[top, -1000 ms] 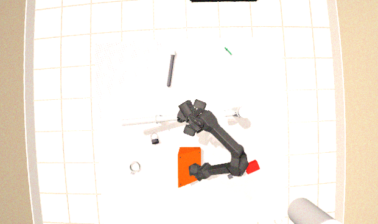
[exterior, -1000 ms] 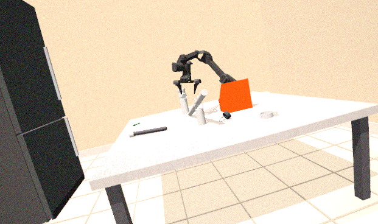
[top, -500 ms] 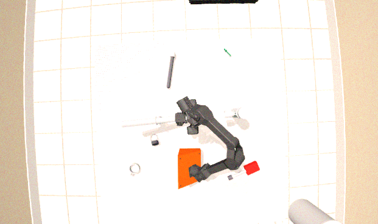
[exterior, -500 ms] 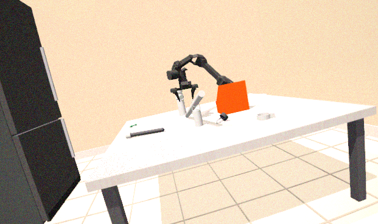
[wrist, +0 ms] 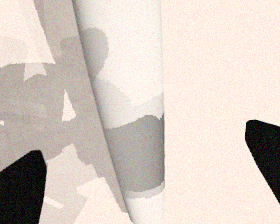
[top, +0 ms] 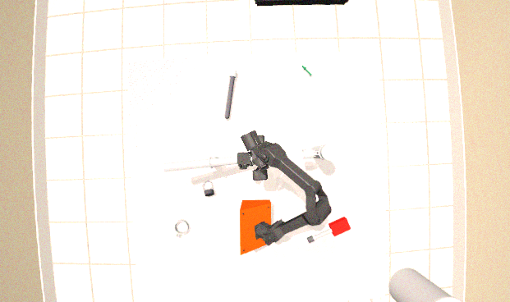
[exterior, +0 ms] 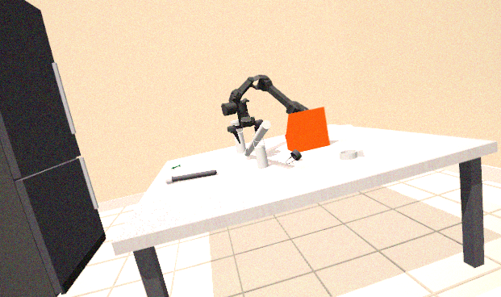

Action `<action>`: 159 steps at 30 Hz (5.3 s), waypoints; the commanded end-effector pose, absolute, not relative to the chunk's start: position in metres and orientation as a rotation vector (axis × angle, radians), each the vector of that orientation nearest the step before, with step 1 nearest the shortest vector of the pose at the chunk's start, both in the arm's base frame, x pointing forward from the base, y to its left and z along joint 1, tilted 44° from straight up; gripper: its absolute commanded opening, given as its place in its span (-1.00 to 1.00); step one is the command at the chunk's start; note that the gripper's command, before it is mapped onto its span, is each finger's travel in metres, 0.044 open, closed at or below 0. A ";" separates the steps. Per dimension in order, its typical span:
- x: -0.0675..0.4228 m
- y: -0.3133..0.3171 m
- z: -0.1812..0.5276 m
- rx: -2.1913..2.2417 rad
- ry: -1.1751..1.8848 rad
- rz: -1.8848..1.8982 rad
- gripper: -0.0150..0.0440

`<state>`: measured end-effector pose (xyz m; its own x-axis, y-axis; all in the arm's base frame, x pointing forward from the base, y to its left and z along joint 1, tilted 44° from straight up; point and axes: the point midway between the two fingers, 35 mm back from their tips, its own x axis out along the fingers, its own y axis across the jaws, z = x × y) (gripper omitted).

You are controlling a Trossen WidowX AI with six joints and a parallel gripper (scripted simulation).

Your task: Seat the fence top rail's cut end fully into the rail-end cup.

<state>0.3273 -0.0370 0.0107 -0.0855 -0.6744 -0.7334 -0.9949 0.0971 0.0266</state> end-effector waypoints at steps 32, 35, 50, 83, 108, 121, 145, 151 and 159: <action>0.322 -0.074 -0.030 -1.645 1.827 0.746 1.00; 0.321 -0.077 -0.033 -1.645 1.828 0.746 1.00; 0.321 -0.079 -0.035 -1.645 1.828 0.745 0.09; 0.321 -0.054 0.039 -1.811 2.059 0.503 -0.49; 0.322 -0.050 0.051 -1.836 2.079 0.465 -0.49; 0.324 -0.048 0.055 -1.836 2.079 0.465 -0.49; 0.324 -0.060 0.067 -1.832 2.087 0.474 -0.49; 0.323 -0.065 0.072 -1.831 2.091 0.477 -0.49; 0.323 -0.065 0.072 -1.831 2.091 0.477 -0.49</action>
<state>0.3217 -0.0648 0.0625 -0.1456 -0.8777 -0.4565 -0.9892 0.1373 0.0514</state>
